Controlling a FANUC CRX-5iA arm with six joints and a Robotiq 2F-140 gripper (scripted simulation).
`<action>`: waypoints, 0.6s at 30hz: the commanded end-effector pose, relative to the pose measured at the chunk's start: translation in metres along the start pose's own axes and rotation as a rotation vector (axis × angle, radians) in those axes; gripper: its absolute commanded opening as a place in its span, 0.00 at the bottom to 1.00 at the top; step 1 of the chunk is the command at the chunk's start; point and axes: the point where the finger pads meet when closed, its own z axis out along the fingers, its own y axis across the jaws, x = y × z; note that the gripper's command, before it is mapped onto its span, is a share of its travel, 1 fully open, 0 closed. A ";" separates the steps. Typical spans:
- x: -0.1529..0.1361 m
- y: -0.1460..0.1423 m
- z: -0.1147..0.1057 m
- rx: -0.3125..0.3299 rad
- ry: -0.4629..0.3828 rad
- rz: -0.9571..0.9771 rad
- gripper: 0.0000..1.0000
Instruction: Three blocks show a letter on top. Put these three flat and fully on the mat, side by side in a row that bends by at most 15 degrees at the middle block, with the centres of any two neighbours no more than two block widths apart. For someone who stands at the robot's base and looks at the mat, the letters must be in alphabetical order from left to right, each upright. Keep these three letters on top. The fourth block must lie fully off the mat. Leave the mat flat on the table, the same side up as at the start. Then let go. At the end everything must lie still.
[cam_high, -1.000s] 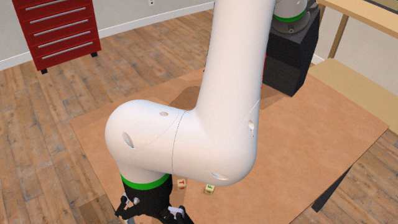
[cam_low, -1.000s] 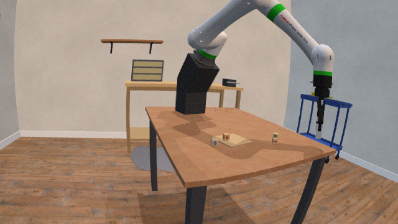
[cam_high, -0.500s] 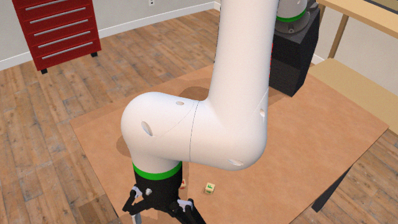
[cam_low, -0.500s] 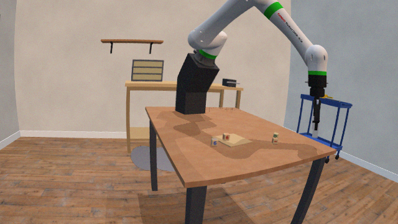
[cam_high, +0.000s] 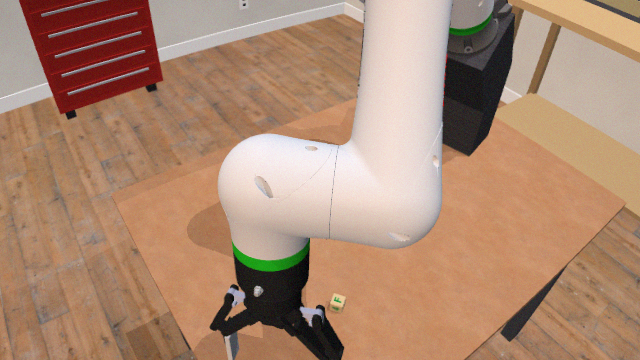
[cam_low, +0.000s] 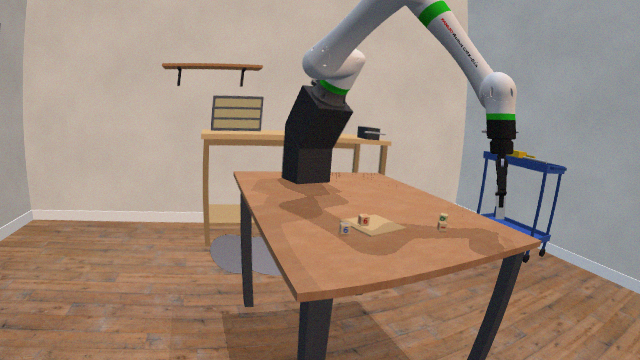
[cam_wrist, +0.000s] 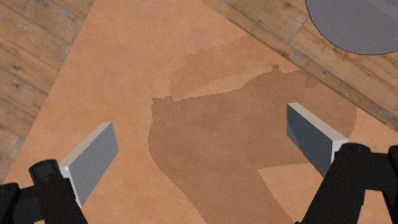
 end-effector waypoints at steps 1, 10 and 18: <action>0.000 0.000 -0.001 -0.002 0.003 0.000 1.00; -0.023 -0.011 -0.004 -0.004 0.034 -0.019 1.00; -0.023 -0.011 -0.004 -0.004 0.034 -0.019 1.00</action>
